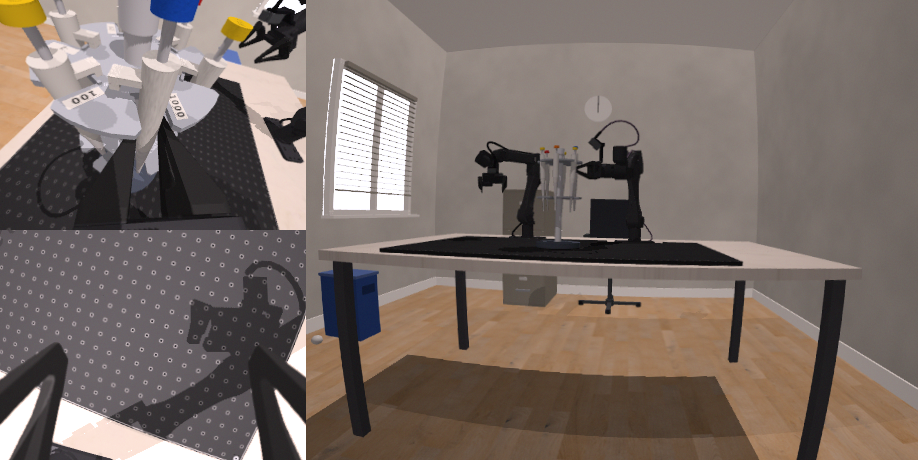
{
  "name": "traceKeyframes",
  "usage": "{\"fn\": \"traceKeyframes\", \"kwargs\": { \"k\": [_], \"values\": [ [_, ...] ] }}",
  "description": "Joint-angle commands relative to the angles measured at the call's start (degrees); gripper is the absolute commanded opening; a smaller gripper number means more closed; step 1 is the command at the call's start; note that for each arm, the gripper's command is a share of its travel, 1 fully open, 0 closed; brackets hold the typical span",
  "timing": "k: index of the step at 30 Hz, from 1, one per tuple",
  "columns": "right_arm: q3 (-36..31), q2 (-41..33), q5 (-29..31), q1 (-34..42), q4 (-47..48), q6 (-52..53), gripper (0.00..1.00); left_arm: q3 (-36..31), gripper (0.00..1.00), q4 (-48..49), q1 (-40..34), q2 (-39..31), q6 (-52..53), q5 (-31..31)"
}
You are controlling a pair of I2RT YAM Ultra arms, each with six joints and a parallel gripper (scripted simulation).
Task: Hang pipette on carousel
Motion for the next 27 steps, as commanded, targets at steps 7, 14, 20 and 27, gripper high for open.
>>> {"fn": "traceKeyframes", "kwargs": {
  "k": [7, 14, 20, 27],
  "values": [
    [0.7, -0.4, -1.3, -0.6, 1.4, -0.4, 1.00, 2.1, 0.12, 0.5, -0.4, -2.0, -0.1, 1.3],
    [0.7, -0.4, -1.3, -0.6, 1.4, -0.4, 1.00, 2.1, 0.12, 0.5, -0.4, -2.0, -0.1, 1.3],
    [0.7, -0.4, -1.3, -0.6, 1.4, -0.4, 1.00, 7.9, 0.12, -0.8, 1.9, 4.8, -0.5, 10.4],
    [0.7, -0.4, -1.3, -0.6, 1.4, -0.4, 1.00, 10.8, 0.12, -2.0, 1.0, 4.7, 0.0, 13.4]
  ]
}}
